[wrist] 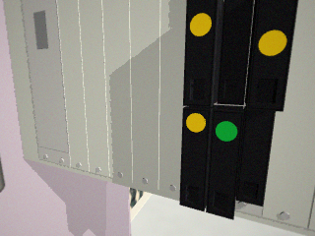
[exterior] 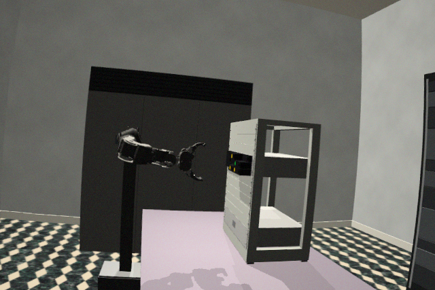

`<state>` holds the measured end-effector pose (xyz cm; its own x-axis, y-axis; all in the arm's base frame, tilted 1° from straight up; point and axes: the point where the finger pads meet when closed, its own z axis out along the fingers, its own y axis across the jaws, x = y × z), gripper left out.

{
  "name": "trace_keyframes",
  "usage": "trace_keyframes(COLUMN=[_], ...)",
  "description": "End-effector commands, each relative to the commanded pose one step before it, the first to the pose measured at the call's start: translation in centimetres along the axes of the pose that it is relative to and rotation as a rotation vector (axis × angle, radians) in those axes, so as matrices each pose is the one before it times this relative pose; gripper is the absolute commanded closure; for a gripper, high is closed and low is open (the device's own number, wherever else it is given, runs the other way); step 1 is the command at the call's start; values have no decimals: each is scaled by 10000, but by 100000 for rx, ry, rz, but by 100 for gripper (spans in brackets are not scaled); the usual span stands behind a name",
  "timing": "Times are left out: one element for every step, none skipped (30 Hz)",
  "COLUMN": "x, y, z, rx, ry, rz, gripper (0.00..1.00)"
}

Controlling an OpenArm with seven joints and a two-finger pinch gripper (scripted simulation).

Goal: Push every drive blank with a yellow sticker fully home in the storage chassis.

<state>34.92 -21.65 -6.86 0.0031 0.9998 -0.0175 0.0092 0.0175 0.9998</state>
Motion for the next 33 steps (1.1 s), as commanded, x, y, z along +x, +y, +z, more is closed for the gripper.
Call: trace_keyframes(x=[-92, 1525, 1849, 1095, 2364, 2667, 0, 0, 2916, 3212, 2824, 1495, 1703, 2333, 1236, 771, 279, -86, -253, -821, -1195, -1534, 1276, 0, 0, 2616, 2008, 1705, 1401, 1169, 908, 820, 727], y=[5446, 3205, 3750, 4537, 5119, 5690, 0, 0, 6440, 7186, 1960, 448, 696, 966, 763, 709, 625, 564, 564, 389, 263, 127, 8239, 0, 0, 7901, 5342, 4392, 3616, 2643, 1632, 1456, 1279], z=[-1270, -1714, -2091, -2481, -2869, -3270, 0, 0, -3665, -4132, -1018, 263, -234, -716, -409, -422, -434, -515, -693, -662, -708, -745, -3949, 0, 0, -4883, -3321, -2801, -2294, -1526, -528, -495, -453], rx=[-212, 7, 19, -6, 1, 9, 0, 0, -2, -3, -56, -17, -76, -146, -77, -49, -10, 21, 32, 99, 149, 200, -51, 0, 0, 2, -3, 3, 2, 51, 94, 84, 74], ry=[-865, -6, 6, -618, -7, 7, 0, 0, -4, -5, 848, 645, 516, 674, 288, 96, -107, -271, -372, -596, -754, -896, 301, 0, 0, 35, -10, -3, -5, 102, 237, 214, 191], rz=[65, -9, -17, 9, -2, -8, 0, 0, 1, 2, 51, 15, 43, 21, -18, -44, -63, -76, -86, -84, -76, -63, 130, 0, 0, 43, 2, -2, -3, 26, 62, 50, 39], gripper=[0, 0, 0, 0, 0, 0, 0, 0, 0, 0, 0, 0, 0, 0, 0, 0, 0, 0, 0, 0, 0, 0, 0, 0, 0, 0, 0, 0, 0, 0, 0, 0, 0])
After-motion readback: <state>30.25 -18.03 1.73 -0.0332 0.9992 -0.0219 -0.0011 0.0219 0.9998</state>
